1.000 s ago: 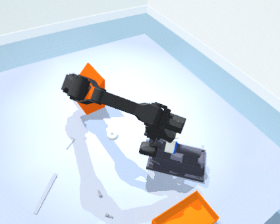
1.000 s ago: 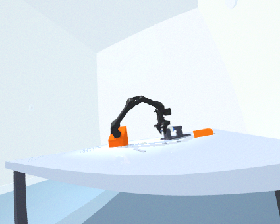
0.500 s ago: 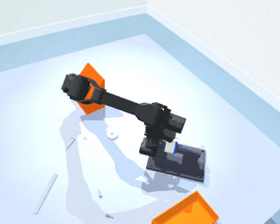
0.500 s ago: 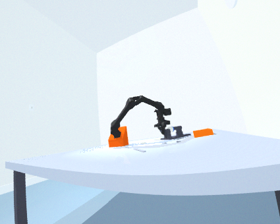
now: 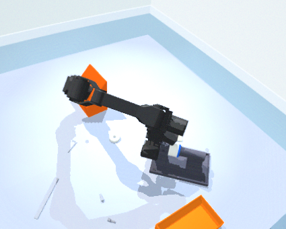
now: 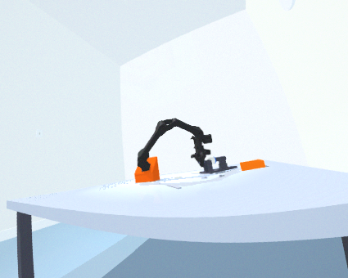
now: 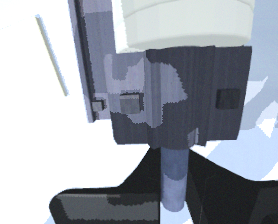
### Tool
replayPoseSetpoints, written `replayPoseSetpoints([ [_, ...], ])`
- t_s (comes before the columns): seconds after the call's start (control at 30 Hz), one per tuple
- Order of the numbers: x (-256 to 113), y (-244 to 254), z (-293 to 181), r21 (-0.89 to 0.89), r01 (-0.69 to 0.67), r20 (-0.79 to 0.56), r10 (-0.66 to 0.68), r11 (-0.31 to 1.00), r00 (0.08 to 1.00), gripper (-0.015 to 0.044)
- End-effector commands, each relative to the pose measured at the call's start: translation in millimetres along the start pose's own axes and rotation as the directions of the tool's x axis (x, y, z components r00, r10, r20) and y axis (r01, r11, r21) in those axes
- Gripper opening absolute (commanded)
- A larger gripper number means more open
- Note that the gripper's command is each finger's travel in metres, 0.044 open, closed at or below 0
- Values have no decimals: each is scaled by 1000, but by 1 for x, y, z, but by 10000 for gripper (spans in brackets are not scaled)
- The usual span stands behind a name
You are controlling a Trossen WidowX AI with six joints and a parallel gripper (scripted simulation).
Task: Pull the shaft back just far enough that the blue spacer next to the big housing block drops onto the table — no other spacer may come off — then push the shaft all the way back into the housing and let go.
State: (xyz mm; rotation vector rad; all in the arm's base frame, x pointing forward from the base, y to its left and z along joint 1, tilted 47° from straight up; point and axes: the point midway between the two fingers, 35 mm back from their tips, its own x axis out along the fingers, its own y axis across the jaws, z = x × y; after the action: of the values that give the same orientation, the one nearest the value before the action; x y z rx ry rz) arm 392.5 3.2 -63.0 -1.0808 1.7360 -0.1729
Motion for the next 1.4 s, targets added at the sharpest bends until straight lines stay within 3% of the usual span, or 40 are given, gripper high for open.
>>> replayPoseSetpoints([
  [0.0, 0, 0, -4, -2, 4, -2, -4, 1000, 1000, 0],
  [1.37, 0, 0, -10, -2, 4, -2, -4, 1000, 1000, 0],
])
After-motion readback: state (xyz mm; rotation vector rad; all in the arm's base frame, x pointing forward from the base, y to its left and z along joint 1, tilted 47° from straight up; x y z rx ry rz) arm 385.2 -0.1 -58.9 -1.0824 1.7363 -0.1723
